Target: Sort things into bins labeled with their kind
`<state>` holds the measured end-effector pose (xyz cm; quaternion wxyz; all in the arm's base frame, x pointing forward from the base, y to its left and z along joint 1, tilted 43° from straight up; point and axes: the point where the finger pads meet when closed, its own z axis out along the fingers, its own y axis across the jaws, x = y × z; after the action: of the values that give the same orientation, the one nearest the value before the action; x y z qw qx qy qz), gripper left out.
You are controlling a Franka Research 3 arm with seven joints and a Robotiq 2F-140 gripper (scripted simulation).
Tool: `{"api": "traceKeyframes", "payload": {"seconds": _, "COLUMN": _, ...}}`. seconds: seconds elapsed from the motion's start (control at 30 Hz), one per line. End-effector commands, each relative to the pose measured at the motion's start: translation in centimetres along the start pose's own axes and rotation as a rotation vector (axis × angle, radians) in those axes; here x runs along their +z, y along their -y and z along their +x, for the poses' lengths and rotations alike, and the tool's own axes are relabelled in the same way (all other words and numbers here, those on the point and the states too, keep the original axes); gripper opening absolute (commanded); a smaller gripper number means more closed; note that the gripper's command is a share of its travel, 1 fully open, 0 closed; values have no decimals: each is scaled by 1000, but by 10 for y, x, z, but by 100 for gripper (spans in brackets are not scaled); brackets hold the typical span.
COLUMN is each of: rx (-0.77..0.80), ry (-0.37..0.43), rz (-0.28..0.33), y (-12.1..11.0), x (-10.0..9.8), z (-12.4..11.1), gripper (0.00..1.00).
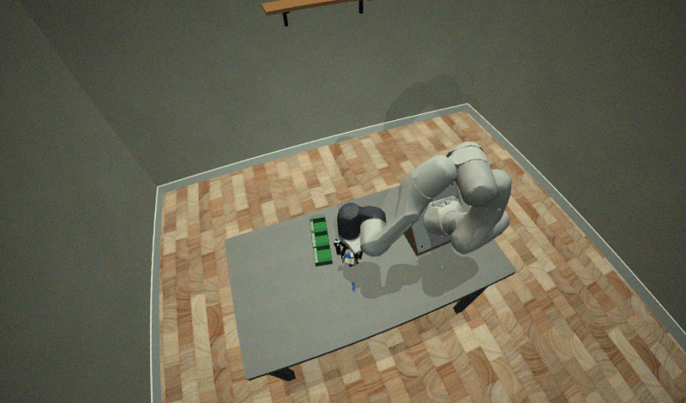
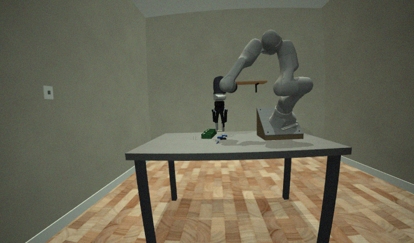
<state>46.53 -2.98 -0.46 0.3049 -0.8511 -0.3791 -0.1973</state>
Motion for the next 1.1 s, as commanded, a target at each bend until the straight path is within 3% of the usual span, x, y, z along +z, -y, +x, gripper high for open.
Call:
{"api": "traceKeyframes", "payload": {"seconds": 0.0, "rx": 157, "ry": 1, "rz": 6, "y": -13, "x": 1, "z": -12, "gripper": 29}}
{"api": "traceKeyframes", "payload": {"seconds": 1.07, "rx": 844, "ry": 1, "rz": -35, "y": -138, "x": 3, "z": -125, "gripper": 29}}
